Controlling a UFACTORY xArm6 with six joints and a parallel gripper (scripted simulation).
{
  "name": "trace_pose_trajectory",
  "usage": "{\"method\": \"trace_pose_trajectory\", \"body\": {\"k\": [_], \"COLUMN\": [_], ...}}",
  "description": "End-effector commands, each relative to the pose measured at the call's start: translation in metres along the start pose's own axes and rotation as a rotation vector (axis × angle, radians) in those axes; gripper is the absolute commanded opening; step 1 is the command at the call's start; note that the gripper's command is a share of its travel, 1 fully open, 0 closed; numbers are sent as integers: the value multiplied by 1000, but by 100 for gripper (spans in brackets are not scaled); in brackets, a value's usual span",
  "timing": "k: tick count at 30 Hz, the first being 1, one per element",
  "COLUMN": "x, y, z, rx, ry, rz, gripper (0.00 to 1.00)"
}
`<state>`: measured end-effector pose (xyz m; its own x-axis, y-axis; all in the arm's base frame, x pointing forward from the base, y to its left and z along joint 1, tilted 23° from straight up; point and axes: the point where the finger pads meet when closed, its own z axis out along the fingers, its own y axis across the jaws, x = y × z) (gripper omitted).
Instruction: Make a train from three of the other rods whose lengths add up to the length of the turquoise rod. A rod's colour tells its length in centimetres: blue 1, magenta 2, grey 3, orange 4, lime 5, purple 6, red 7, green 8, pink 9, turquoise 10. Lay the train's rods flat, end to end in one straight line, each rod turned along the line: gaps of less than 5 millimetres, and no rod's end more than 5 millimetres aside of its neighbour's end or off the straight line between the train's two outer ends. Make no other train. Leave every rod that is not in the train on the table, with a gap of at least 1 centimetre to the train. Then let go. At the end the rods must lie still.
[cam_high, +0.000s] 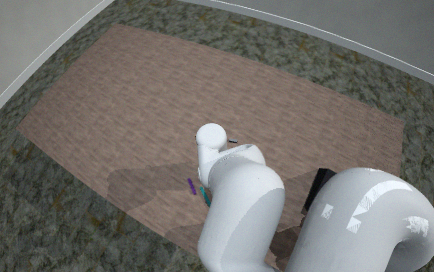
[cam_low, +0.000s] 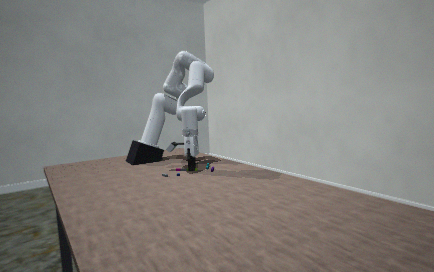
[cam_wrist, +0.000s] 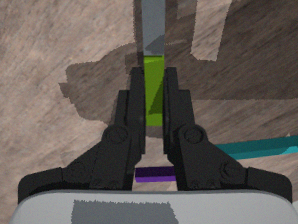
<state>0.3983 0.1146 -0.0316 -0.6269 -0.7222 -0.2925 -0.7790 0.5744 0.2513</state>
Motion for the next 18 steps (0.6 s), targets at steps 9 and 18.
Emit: {"method": "trace_pose_trajectory", "body": {"k": [9,18], "x": [-1,-1], "y": [-1,-1], "z": [-1,-1], "rx": [2,2], "ry": [-2,-2], "rz": [-1,-1], "gripper": [12,24]}}
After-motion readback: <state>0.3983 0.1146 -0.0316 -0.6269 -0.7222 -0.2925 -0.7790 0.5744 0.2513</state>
